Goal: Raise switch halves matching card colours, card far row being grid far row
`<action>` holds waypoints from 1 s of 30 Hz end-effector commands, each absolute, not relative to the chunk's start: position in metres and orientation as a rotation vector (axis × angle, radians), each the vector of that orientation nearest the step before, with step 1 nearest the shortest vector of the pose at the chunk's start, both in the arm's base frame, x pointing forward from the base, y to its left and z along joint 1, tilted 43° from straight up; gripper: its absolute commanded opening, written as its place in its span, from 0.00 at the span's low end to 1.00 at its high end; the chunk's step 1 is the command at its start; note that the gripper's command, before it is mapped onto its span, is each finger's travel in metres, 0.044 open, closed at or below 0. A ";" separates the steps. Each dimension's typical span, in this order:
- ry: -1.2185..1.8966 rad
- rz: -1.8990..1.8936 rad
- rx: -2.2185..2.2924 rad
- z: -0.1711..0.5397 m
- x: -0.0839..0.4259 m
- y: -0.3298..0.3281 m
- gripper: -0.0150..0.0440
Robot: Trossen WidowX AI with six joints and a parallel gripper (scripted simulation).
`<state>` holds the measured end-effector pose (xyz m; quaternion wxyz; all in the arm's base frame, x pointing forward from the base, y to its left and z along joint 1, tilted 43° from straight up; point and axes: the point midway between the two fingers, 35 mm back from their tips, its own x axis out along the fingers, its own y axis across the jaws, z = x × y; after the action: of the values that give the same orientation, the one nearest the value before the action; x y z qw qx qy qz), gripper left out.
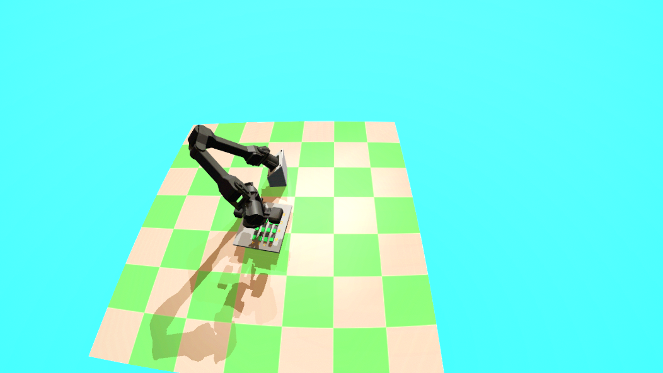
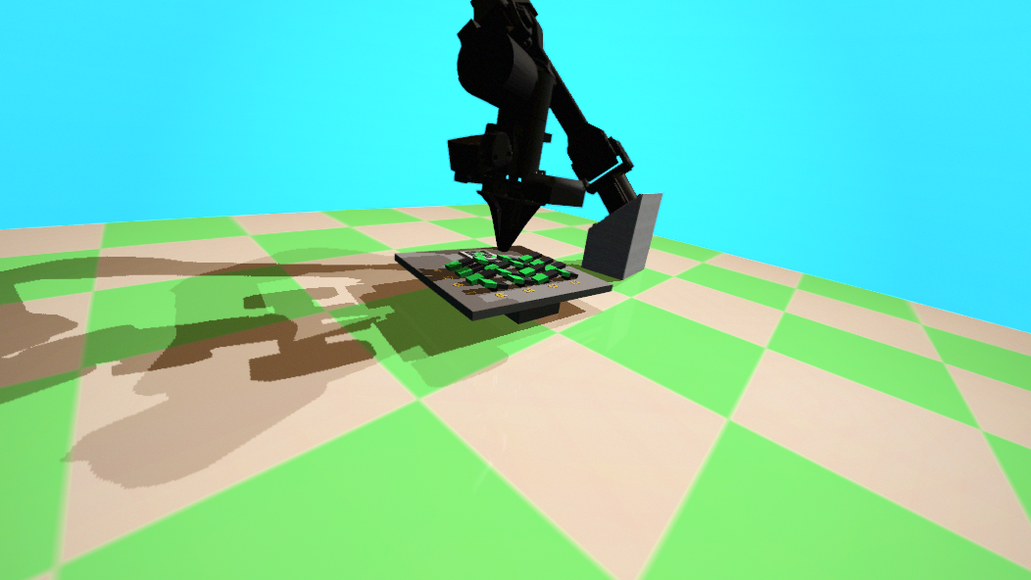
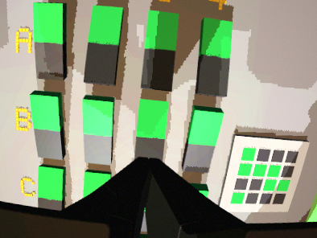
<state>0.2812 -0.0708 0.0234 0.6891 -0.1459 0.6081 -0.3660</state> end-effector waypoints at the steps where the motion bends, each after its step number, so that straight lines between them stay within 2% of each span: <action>1: 1.372 -0.822 -0.336 0.017 0.278 -0.076 0.25; 30: 1.372 -0.822 -0.337 0.013 0.278 -0.080 0.25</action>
<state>0.2783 -0.0796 0.0141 0.6861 -0.1467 0.6107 -0.3670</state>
